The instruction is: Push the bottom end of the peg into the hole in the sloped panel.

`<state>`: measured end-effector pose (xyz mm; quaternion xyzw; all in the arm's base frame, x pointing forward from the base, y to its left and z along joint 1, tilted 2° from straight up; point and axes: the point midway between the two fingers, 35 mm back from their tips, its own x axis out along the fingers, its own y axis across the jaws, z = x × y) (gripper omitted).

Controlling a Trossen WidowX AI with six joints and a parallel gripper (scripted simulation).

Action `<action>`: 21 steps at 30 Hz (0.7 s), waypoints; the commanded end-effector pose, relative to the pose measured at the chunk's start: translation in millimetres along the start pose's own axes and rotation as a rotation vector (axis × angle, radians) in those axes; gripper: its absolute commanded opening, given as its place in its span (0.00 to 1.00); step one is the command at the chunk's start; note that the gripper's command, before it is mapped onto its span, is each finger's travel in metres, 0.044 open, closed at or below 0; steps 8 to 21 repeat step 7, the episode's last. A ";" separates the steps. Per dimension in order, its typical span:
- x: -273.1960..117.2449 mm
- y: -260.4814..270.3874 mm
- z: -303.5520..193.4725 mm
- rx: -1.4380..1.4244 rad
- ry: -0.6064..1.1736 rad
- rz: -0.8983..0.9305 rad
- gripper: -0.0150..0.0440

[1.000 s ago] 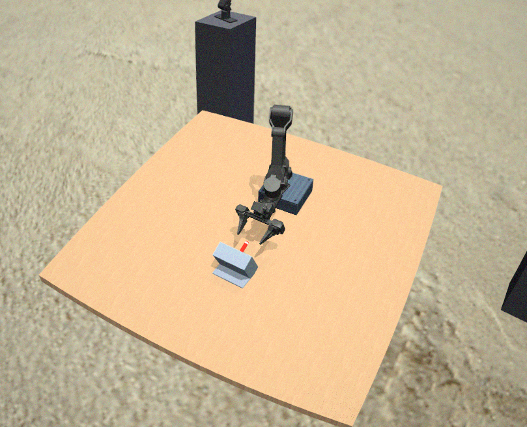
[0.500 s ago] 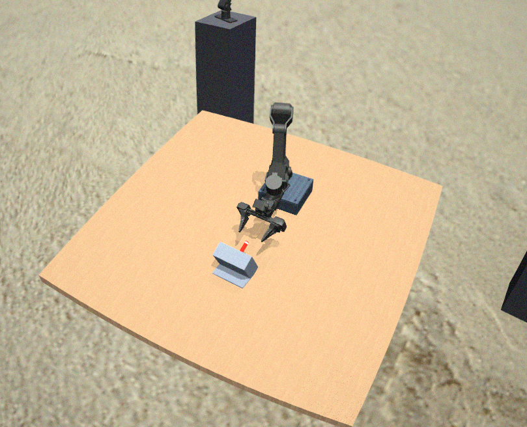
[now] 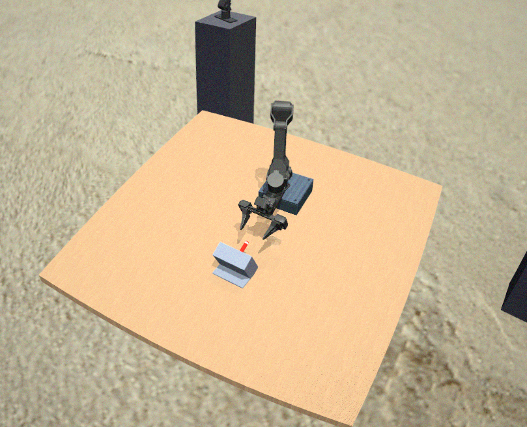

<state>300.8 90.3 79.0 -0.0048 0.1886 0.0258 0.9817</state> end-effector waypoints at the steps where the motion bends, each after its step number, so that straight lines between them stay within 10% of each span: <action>1: -3.1 -0.7 -0.2 0.004 0.000 -0.003 1.00; 21: -6.9 -0.3 0.2 0.004 0.000 -0.002 1.00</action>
